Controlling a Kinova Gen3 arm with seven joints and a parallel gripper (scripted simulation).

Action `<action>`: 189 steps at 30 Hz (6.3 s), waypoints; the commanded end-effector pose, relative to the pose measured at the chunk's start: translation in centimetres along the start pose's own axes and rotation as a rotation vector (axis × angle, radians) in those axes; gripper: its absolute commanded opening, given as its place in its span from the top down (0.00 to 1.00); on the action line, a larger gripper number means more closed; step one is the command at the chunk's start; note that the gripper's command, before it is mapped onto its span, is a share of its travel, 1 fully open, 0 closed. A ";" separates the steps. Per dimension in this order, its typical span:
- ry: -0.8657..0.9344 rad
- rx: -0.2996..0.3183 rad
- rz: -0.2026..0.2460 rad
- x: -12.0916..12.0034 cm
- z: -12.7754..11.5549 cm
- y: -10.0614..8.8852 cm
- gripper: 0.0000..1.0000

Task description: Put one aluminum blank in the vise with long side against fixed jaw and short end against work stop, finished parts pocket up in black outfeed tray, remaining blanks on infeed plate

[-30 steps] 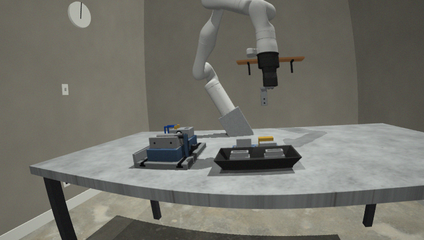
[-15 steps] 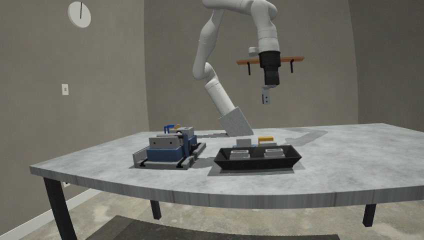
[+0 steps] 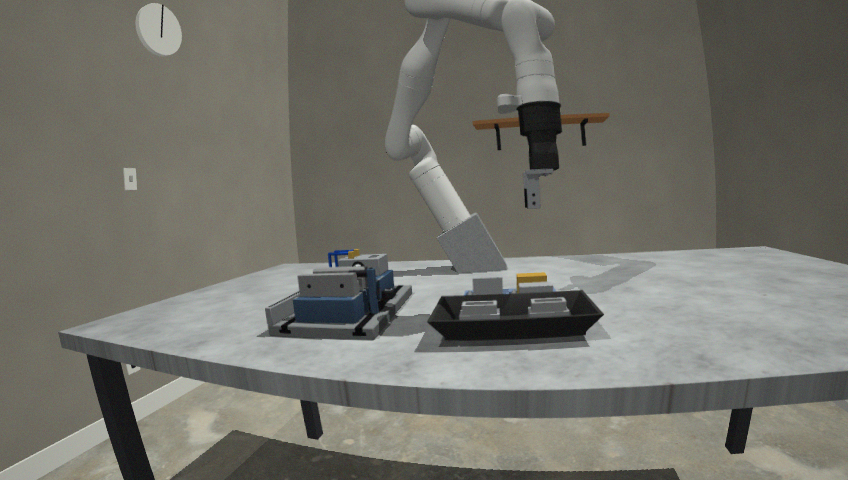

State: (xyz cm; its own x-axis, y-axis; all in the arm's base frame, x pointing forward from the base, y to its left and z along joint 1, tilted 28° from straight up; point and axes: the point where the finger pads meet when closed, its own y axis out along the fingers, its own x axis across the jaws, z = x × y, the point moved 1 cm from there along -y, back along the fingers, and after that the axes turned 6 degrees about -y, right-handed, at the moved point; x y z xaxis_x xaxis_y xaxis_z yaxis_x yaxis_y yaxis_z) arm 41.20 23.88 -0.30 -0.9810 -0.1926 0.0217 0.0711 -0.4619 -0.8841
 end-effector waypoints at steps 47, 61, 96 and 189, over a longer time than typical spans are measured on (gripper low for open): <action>0.000 -0.001 0.002 -0.1 -0.1 8.7 0.00; 0.000 -0.001 0.002 -0.1 -0.1 12.4 0.00; 0.000 -0.001 0.002 -0.1 -0.1 13.3 0.00; 0.000 -0.001 0.002 -0.1 -0.1 13.7 0.00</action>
State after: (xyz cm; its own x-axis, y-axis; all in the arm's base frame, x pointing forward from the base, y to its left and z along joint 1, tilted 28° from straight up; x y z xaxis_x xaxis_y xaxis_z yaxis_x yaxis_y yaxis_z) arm 42.27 17.66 -12.46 -0.9810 -0.1931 0.0209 0.0719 -0.4609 -0.8845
